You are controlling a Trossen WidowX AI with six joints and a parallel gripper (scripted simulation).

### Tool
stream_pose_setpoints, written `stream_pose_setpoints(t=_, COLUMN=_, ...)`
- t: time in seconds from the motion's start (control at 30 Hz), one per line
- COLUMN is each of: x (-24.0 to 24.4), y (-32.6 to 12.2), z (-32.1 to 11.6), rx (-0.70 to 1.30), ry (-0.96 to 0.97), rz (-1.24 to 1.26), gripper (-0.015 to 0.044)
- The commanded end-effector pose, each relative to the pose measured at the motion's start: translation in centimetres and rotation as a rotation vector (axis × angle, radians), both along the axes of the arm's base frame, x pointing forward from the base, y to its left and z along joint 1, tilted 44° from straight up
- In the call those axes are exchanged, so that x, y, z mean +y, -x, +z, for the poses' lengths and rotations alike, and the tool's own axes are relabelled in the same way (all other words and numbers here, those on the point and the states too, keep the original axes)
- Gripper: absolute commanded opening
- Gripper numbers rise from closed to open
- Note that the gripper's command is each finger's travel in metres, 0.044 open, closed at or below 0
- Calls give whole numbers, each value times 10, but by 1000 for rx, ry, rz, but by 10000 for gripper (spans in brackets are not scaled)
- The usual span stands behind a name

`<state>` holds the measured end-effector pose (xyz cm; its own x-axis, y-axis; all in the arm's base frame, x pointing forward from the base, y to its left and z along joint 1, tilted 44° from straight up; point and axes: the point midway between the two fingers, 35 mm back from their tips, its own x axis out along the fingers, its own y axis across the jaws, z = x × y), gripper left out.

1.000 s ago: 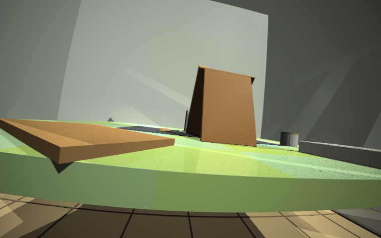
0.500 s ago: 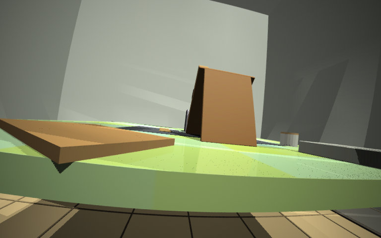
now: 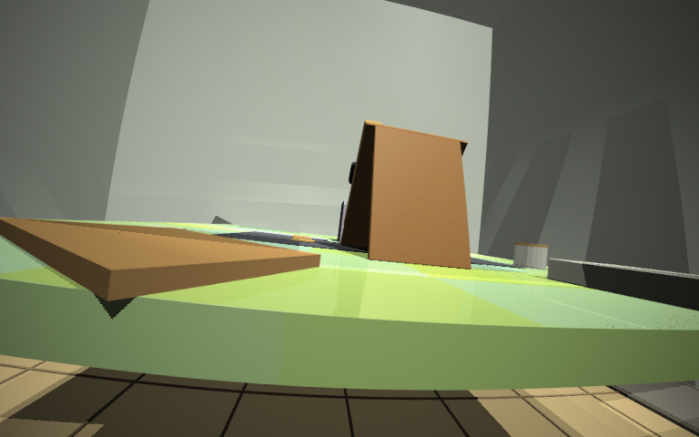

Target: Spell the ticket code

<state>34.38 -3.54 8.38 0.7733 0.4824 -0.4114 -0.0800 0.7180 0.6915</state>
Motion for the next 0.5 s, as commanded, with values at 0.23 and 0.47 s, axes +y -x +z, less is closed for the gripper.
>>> stream_pose_setpoints(t=0.23, x=0, y=0, z=0, rx=0, ry=0, rz=0, gripper=210)
stream_pose_setpoints(t=0.47, x=-5, y=8, z=4, rx=-1, ry=0, rz=4, gripper=295)
